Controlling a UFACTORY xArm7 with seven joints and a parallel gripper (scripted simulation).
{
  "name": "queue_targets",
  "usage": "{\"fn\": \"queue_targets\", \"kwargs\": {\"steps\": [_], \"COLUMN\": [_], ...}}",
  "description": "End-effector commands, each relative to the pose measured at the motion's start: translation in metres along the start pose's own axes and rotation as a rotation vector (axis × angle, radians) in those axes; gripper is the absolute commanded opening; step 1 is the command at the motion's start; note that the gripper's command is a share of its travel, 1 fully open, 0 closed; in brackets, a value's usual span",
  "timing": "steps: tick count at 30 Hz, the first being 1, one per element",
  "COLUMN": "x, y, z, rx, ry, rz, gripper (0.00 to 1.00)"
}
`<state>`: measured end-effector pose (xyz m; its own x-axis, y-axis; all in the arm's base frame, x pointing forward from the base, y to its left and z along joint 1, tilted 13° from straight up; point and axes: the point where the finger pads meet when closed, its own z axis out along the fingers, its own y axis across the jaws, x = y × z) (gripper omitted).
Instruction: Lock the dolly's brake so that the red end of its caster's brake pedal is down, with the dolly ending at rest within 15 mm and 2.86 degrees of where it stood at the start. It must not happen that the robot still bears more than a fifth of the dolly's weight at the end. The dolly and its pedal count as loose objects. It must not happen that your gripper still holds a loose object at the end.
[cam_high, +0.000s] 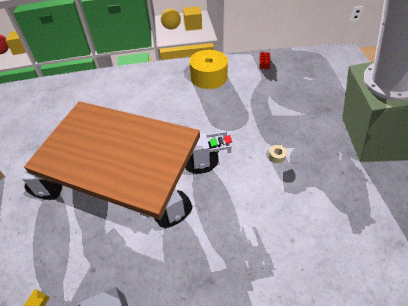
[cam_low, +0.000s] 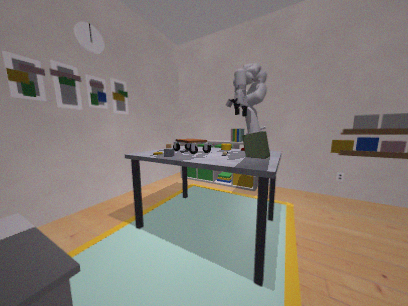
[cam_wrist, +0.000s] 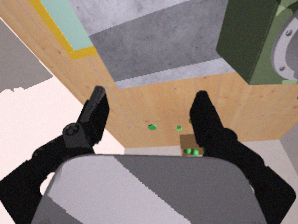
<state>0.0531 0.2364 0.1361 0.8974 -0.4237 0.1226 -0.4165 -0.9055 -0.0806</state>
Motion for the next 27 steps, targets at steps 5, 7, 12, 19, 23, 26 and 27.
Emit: {"fn": "queue_targets", "kwargs": {"steps": [5, 7, 12, 19, 23, 26, 27], "x": [0.029, 0.063, 0.113, 0.173, 0.205, 0.236, 0.255], "y": [-0.016, -0.028, -0.035, -0.03, -0.022, -0.01, 0.003], "z": [0.003, 0.008, 0.015, 0.025, 0.03, 0.035, 0.038], "rx": [0.004, 0.006, 0.01, 0.015, 0.018, 0.02, 0.022], "ry": [-0.006, -0.009, -0.007, 0.003, 0.011, 0.021, 0.033], "rz": [0.11, 0.228, 0.383, 0.563, 0.656, 0.749, 0.838], "gripper": [0.0, 0.0, 0.0, 0.0, 0.0, 0.0, 0.0]}}
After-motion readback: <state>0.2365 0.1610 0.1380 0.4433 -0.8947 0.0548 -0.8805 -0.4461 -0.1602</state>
